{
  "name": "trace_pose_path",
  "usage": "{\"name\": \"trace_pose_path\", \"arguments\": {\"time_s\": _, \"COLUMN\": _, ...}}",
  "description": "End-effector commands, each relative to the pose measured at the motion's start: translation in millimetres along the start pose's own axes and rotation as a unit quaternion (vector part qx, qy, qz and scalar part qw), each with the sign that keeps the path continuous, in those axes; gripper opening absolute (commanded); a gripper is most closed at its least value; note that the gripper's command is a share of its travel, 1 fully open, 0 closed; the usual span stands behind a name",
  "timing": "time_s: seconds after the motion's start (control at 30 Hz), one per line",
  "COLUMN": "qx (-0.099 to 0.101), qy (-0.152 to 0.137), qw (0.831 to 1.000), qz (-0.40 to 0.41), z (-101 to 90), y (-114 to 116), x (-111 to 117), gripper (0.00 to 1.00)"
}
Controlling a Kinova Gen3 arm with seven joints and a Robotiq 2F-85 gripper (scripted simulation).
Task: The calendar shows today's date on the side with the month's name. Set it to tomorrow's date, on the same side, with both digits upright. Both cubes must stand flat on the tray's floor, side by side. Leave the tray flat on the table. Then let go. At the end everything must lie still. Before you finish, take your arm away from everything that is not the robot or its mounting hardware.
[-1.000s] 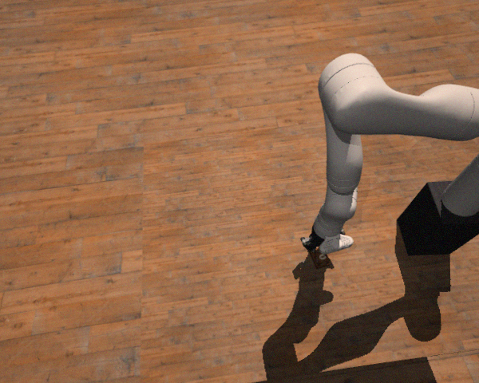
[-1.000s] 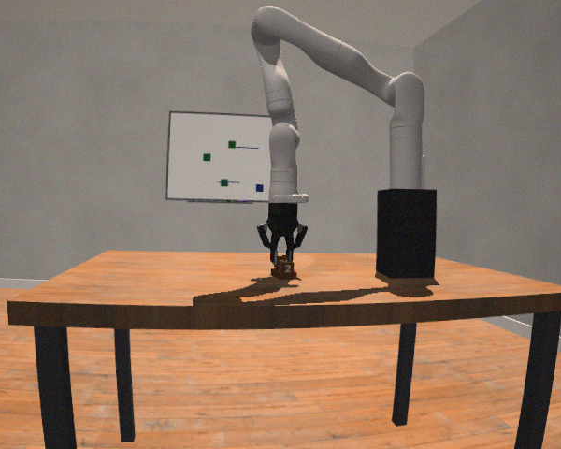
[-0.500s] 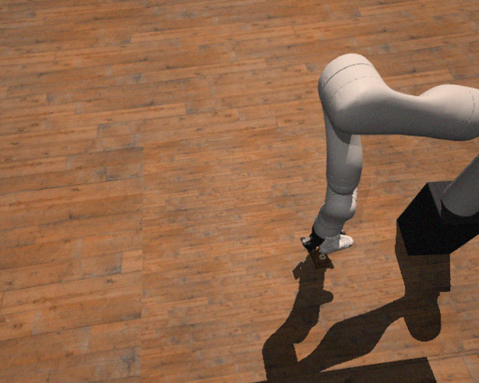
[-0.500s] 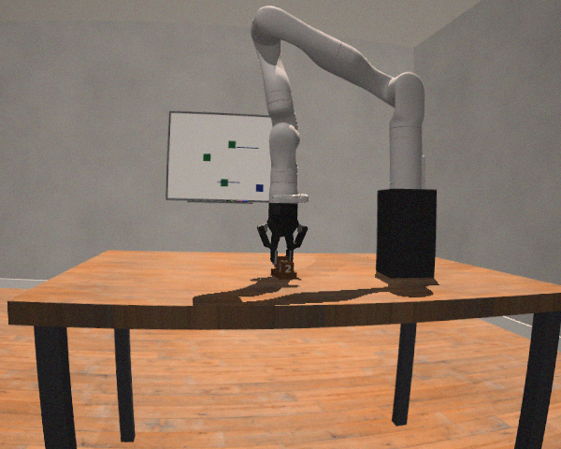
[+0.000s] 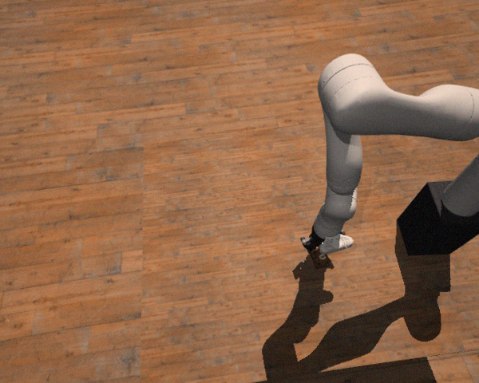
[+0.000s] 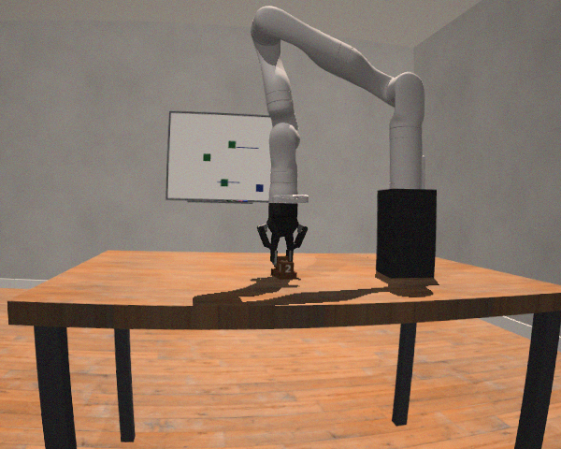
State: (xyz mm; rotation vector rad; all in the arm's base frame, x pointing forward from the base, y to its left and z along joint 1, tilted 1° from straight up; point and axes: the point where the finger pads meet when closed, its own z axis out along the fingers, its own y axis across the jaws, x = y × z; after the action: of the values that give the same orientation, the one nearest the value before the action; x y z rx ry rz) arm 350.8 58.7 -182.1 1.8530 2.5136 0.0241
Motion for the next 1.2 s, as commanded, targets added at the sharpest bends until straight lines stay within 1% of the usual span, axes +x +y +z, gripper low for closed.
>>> {"name": "trace_pose_path", "arguments": {"time_s": 0.0, "qx": 0.0, "qy": 0.0, "qw": 1.0, "qz": 0.0, "z": 0.3, "y": 0.4, "x": -0.1, "gripper": 0.28}}
{"name": "trace_pose_path", "arguments": {"time_s": 0.7, "qx": 0.0, "qy": 0.0, "qw": 1.0, "qz": 0.0, "z": 8.2, "y": 0.4, "x": -0.1, "gripper": 0.28}}
{"name": "trace_pose_path", "arguments": {"time_s": 1.17, "qx": 0.0, "qy": 0.0, "qw": 1.0, "qz": 0.0, "z": 9.1, "y": 0.4, "x": -0.1, "gripper": 0.28}}
